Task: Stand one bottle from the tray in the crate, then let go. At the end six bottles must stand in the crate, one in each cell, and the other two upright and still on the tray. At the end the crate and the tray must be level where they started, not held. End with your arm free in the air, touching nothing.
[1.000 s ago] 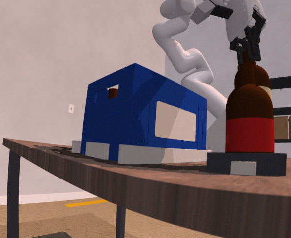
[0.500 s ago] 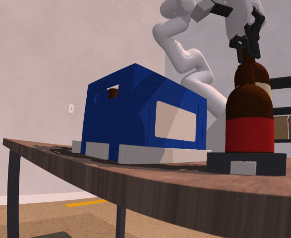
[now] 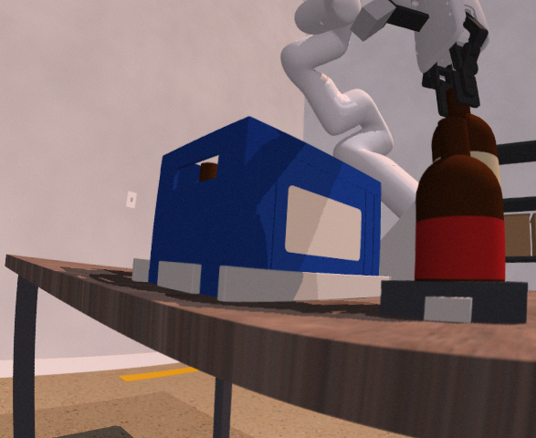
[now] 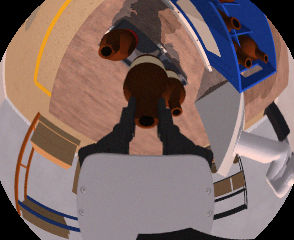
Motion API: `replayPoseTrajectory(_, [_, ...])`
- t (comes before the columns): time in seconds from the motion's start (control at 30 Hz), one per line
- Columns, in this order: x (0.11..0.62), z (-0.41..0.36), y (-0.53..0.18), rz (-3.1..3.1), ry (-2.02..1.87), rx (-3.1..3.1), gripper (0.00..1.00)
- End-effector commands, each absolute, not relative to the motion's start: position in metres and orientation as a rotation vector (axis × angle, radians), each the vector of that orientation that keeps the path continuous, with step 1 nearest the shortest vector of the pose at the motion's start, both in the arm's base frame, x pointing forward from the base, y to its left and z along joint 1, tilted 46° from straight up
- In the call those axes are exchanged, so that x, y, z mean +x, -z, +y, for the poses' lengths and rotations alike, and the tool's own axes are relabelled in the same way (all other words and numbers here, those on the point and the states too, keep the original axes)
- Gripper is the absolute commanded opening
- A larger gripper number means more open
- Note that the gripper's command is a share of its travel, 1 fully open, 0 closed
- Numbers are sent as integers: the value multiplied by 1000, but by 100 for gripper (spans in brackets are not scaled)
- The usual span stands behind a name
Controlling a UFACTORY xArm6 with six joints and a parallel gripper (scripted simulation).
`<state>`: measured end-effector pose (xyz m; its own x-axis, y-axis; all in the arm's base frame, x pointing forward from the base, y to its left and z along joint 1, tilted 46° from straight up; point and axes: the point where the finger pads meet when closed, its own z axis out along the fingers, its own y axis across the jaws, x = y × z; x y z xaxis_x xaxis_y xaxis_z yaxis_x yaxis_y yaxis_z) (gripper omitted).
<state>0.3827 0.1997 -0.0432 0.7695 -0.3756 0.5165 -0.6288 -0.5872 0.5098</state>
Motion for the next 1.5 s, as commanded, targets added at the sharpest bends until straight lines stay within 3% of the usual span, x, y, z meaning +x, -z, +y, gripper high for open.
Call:
replayPoseTrajectory(0.0, [384, 202, 42, -746, -469, 2262, 0])
replayPoseTrajectory(1.47, [380, 226, 19, -746, -469, 2262, 0])
